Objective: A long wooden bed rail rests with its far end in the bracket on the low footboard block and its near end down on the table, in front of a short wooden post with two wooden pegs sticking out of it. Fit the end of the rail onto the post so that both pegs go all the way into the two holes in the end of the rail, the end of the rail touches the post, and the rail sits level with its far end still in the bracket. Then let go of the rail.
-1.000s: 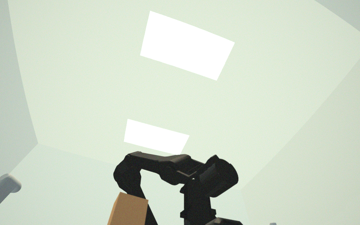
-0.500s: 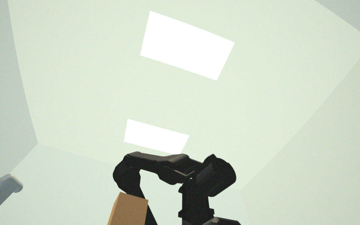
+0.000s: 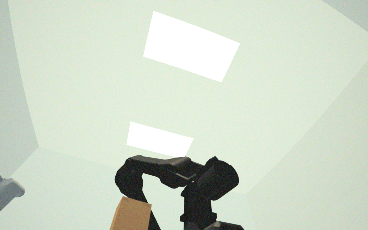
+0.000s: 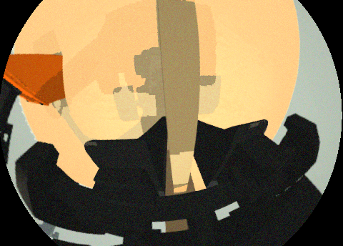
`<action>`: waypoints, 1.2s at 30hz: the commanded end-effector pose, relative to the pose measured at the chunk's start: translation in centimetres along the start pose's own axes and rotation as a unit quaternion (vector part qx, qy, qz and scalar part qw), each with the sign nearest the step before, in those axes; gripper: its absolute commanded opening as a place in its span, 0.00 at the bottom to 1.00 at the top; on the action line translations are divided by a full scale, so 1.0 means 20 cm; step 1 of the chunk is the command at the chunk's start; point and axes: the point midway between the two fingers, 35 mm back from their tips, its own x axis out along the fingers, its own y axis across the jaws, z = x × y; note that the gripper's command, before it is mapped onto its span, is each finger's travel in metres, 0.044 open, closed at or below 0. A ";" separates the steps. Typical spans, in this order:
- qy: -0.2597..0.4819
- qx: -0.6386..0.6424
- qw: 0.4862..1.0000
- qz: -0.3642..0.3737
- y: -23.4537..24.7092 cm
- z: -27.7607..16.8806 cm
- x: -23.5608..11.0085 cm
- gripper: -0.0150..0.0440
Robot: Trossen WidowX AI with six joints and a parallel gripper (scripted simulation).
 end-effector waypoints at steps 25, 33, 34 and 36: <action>0.000 0.000 1.000 0.000 0.00 -0.01 0.00 1.00; -0.002 -0.001 1.000 -0.004 0.00 0.14 -0.15 1.00; -0.002 -0.001 1.000 -0.004 0.00 0.14 -0.15 1.00; -0.002 -0.001 1.000 -0.004 0.00 0.14 -0.15 1.00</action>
